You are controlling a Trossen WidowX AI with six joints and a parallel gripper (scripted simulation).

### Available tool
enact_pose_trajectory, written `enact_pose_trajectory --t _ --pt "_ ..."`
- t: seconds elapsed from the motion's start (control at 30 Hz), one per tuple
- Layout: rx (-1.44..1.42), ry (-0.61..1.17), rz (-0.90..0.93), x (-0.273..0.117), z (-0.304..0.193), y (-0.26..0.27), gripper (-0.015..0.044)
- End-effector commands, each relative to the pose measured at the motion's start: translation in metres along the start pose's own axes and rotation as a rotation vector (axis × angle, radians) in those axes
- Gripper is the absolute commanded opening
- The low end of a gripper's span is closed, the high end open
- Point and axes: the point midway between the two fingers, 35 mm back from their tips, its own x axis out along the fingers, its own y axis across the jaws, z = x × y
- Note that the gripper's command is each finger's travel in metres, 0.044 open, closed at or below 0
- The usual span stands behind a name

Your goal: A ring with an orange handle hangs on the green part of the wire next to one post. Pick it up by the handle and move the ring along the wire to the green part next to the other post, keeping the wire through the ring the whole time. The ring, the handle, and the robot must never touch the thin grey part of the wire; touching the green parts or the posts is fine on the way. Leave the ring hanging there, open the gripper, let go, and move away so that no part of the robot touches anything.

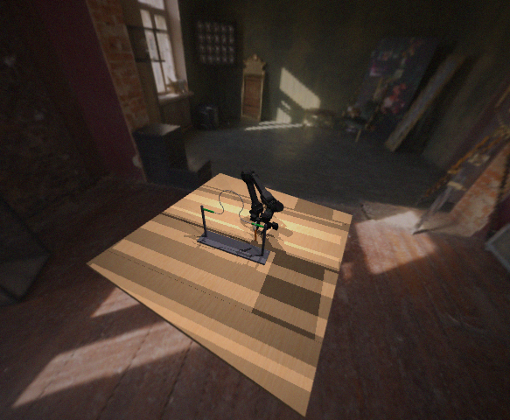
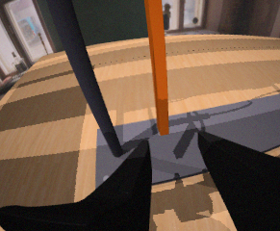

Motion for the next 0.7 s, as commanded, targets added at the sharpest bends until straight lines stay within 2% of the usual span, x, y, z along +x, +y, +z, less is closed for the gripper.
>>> enact_pose_trajectory --t 0.0,0.27,0.33,0.5,0.6,0.67 --pt "0.008 -0.005 -0.001 -0.001 0.002 0.0 0.016" --pt "0.008 -0.005 -0.001 -0.001 0.002 0.0 0.016" --pt "0.002 0.006 -0.002 -0.005 -0.001 0.001 0.0212" --pt "0.001 0.006 -0.003 -0.044 -0.001 0.0 0.0344" --pt "0.0 -0.001 -0.001 -0.05 0.0 0.0 0.0423" --pt "0.0 -0.001 -0.001 -0.05 0.0 0.0 0.044"
